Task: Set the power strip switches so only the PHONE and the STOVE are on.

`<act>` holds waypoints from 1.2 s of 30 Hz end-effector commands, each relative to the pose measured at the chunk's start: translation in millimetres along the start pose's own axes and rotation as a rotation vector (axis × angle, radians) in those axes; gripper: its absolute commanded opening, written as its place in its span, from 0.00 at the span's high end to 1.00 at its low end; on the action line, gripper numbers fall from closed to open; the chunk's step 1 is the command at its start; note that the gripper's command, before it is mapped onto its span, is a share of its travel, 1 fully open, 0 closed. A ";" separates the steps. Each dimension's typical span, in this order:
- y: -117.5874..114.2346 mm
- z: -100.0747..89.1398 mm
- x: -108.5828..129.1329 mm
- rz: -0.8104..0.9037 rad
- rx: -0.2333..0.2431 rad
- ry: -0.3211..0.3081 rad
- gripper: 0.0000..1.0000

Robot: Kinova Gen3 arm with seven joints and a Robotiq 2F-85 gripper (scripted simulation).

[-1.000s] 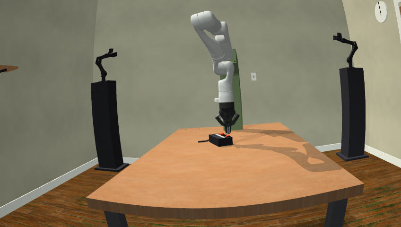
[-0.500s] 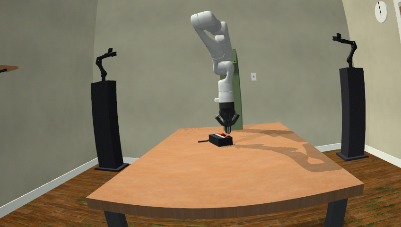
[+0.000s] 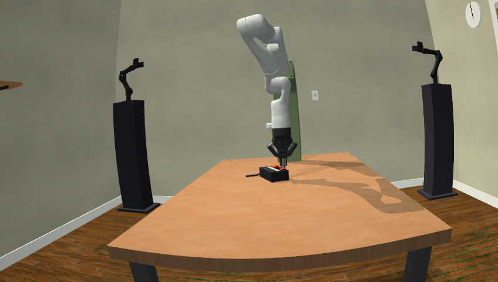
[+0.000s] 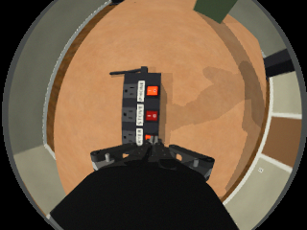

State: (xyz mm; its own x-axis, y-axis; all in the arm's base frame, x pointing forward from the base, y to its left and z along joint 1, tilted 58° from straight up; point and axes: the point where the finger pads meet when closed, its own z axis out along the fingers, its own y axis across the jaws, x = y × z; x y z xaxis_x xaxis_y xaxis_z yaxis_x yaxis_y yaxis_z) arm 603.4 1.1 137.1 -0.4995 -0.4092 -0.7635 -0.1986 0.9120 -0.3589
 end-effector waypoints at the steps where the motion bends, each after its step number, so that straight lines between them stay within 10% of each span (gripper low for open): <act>1: 0.1 0.4 0.2 0.000 0.000 0.000 1.00; 36: 0.1 3.4 0.2 0.000 0.000 0.000 1.00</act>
State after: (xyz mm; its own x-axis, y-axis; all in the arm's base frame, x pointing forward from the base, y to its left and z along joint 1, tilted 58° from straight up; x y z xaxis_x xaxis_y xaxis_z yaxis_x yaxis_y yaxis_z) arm 606.6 1.9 134.4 -0.4996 -0.4095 -0.7633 -0.2003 0.9119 -0.3581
